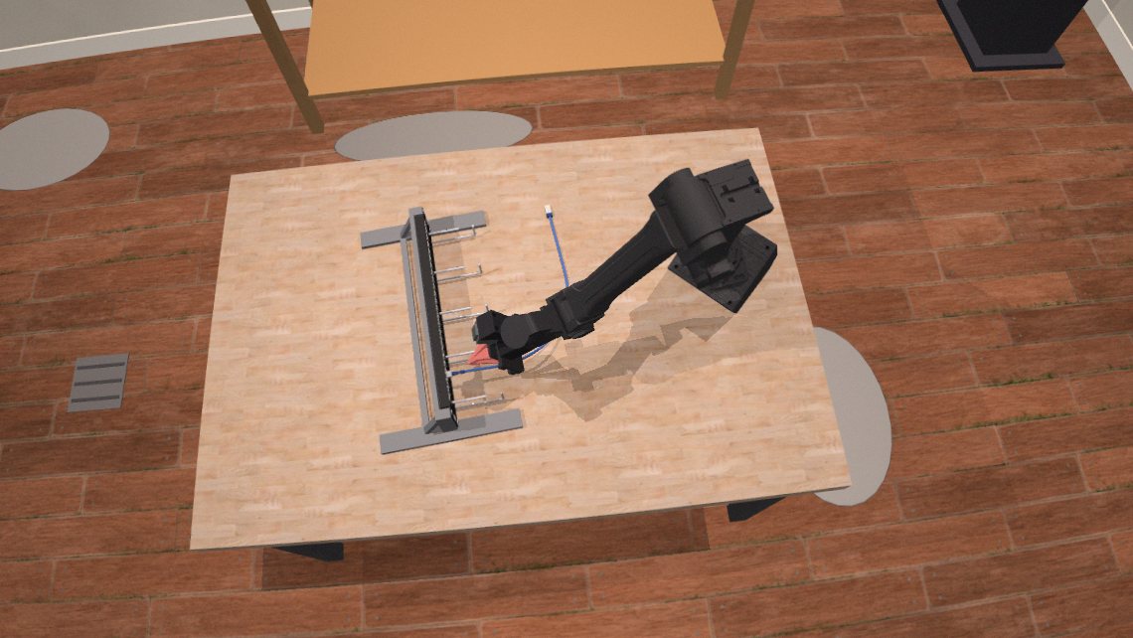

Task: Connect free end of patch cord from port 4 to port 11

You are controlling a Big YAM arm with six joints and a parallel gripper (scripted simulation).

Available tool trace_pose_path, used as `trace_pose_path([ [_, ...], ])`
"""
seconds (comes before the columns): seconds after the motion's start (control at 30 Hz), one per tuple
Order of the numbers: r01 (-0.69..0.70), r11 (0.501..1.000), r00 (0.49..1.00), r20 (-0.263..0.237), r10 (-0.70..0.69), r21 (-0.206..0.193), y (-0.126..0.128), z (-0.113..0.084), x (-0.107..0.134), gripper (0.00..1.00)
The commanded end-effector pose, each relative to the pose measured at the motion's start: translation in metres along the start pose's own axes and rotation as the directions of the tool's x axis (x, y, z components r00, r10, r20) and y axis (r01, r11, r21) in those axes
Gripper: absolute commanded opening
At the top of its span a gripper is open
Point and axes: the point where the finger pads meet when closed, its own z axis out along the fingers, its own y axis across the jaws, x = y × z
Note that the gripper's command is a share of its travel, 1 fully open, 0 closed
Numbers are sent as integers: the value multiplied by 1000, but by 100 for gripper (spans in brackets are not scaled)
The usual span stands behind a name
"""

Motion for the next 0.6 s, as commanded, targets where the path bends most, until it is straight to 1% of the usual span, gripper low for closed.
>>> trace_pose_path([
  [0.0,7,1000,999,48,-7,1,-2,18,-21,0],
  [0.1,7,1000,999,43,-7,4,-4,22,-19,0],
  [0.17,7,1000,999,32,-7,7,-5,21,-14,0],
  [0.57,10,1000,1000,22,-10,15,-9,12,-11,0],
])
